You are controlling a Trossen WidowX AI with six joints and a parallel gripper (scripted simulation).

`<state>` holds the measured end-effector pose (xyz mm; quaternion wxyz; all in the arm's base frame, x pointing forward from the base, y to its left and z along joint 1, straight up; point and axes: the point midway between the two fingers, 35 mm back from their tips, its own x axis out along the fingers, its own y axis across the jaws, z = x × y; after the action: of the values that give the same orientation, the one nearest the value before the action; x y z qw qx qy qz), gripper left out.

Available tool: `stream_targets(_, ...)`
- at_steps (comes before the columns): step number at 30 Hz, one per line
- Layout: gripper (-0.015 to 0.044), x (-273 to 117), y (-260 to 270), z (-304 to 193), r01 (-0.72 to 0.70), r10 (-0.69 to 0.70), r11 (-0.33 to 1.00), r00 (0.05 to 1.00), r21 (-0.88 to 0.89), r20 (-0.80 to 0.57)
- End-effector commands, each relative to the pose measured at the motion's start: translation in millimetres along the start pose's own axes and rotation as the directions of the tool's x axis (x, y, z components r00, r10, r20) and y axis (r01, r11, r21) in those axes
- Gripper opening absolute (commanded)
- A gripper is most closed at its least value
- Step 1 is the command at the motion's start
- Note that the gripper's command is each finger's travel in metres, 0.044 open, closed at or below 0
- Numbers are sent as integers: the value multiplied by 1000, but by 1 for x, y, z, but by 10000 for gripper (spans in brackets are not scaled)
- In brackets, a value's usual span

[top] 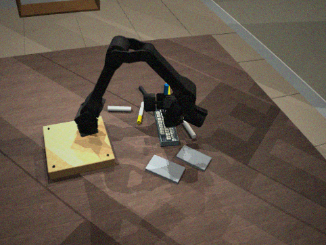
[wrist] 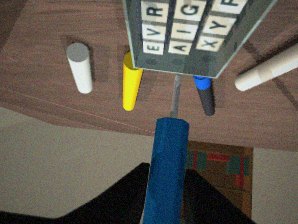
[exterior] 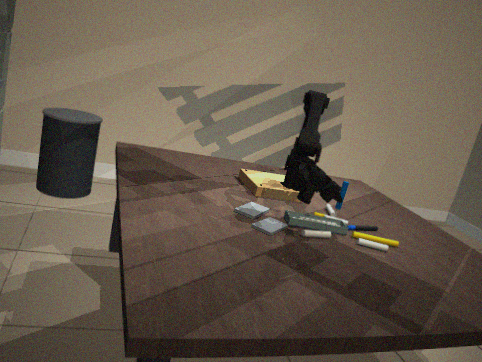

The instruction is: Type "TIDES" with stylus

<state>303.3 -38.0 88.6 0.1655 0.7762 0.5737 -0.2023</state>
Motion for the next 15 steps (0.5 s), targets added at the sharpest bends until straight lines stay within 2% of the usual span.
stream_targets(1, 0, -9, 5, 4, -5, 5, 1000, 1000, -5, 6)
stream_targets(15, 0, -61, 18, 29, -4, 4, 1000, 1000, -1, 5)
